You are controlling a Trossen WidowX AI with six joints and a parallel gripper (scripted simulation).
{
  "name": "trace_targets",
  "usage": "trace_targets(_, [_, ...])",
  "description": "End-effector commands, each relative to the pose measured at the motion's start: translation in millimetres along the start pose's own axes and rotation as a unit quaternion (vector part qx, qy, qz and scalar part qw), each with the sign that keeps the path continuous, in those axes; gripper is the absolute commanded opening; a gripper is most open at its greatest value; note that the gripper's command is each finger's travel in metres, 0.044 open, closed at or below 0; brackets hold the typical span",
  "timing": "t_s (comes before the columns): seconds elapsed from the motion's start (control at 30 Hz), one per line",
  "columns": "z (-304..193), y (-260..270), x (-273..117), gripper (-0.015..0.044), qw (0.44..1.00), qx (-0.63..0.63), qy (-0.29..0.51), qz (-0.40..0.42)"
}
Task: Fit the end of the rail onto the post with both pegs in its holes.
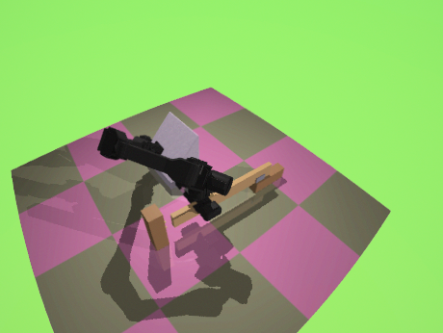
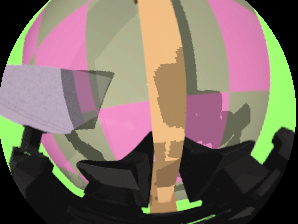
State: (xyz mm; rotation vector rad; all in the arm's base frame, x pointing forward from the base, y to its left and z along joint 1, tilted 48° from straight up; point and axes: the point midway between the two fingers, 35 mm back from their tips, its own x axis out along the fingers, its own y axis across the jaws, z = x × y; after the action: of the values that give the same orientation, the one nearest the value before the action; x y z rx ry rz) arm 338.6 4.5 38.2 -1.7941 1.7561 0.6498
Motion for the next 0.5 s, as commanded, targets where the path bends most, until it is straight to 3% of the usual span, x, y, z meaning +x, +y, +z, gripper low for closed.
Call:
trace_targets(0.0, [-2.2, -0.7, -3.2, 0.0000, 1.000, -0.002, -0.001, -0.005])
trace_targets(0.47, [-6.2, -0.6, -5.1, 0.0000, 1.000, -0.002, -0.001, -0.005])
